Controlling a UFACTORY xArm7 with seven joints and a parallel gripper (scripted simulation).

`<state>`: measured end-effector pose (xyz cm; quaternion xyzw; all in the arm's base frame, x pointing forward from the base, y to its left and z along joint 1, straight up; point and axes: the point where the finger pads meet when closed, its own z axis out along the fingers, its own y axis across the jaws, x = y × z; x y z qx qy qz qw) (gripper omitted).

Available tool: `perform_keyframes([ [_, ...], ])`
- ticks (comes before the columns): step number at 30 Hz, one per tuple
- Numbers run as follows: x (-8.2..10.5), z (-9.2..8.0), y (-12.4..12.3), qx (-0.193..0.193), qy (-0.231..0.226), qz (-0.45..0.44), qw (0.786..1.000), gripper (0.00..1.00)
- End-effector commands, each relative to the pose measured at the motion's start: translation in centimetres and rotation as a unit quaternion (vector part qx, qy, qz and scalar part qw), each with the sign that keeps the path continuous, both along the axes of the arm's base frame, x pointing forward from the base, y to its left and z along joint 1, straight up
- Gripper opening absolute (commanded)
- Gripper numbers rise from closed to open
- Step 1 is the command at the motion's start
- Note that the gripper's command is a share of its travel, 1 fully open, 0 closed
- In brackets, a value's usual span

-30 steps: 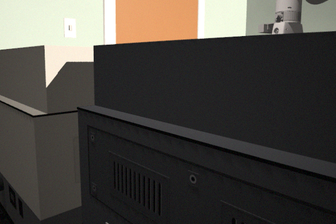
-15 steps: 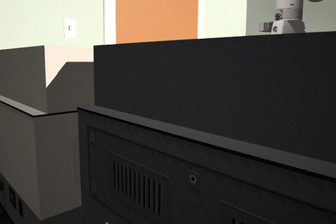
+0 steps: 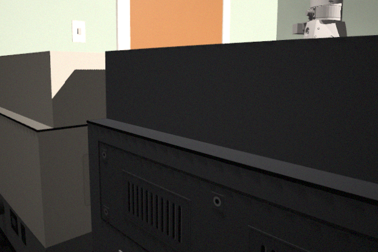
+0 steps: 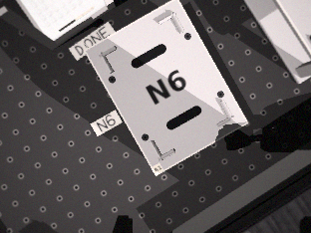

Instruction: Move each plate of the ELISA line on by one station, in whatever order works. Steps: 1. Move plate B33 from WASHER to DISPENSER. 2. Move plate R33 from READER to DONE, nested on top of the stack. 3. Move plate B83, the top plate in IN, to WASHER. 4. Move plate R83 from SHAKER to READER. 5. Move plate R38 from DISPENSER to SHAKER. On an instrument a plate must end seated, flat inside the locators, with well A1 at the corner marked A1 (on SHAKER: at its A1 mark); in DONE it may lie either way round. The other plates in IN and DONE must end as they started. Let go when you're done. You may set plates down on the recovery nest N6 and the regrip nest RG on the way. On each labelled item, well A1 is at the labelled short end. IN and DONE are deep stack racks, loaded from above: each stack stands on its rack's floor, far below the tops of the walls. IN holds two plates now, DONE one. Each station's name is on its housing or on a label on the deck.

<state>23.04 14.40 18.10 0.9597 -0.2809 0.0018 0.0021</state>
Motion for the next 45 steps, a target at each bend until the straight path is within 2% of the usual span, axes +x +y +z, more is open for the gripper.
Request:
perform_keyframes([
  [1,-0.1,0.1,0.5,0.001,-0.002,-0.001,1.0,1.0],
  [7,-1.0,0.1,2.3,0.002,-0.002,-0.099,0.995,1.0],
  [22,-2.9,0.1,6.2,0.002,-0.002,-0.099,0.995,1.0],
  [27,-4.0,0.1,7.5,0.002,-0.002,-0.196,0.981,1.0],
  [40,-6.3,0.1,10.3,0.002,-0.002,-0.196,0.981,1.0],
  [45,-7.9,0.1,10.9,0.003,-0.002,-0.291,0.957,1.0],
])
